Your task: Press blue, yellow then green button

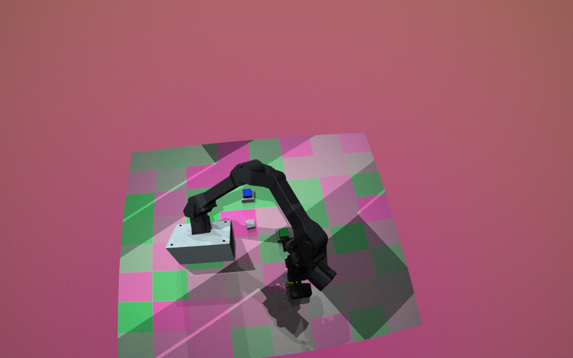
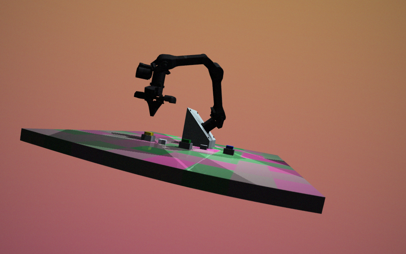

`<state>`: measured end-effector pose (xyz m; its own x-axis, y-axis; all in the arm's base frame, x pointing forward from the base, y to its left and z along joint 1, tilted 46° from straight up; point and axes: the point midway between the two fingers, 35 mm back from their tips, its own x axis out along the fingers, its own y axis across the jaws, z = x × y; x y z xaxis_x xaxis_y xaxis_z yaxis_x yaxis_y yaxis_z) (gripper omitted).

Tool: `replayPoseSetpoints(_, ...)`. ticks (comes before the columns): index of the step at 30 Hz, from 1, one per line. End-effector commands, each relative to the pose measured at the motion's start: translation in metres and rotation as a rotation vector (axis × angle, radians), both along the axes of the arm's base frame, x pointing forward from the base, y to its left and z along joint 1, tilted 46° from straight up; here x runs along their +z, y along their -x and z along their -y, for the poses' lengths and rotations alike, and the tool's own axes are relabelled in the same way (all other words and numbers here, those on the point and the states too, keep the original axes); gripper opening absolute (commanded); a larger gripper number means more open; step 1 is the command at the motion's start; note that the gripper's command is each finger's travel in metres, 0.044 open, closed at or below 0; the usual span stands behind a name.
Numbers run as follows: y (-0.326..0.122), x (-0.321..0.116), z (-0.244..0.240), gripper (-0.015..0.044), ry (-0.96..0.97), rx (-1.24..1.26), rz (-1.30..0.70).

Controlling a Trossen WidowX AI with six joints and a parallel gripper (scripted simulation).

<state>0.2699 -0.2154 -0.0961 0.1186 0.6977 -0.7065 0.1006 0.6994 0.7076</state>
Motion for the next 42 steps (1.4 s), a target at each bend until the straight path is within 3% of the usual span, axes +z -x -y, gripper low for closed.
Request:
replayPoseSetpoints(1,0.001,0.012,0.010,0.0020,0.011,0.005,0.005)
replayPoseSetpoints(5,-0.005,0.030,-0.003,0.0020,0.013,0.004,0.004)
replayPoseSetpoints(16,-0.012,0.134,-0.114,0.0020,0.001,0.005,0.003)
replayPoseSetpoints(22,-0.012,0.133,-0.117,0.0020,0.001,0.005,0.003)
replayPoseSetpoints(27,-0.019,0.094,-0.157,0.0020,-0.001,0.005,0.004)
replayPoseSetpoints(42,-0.021,0.081,-0.170,0.0020,-0.002,0.005,0.005)
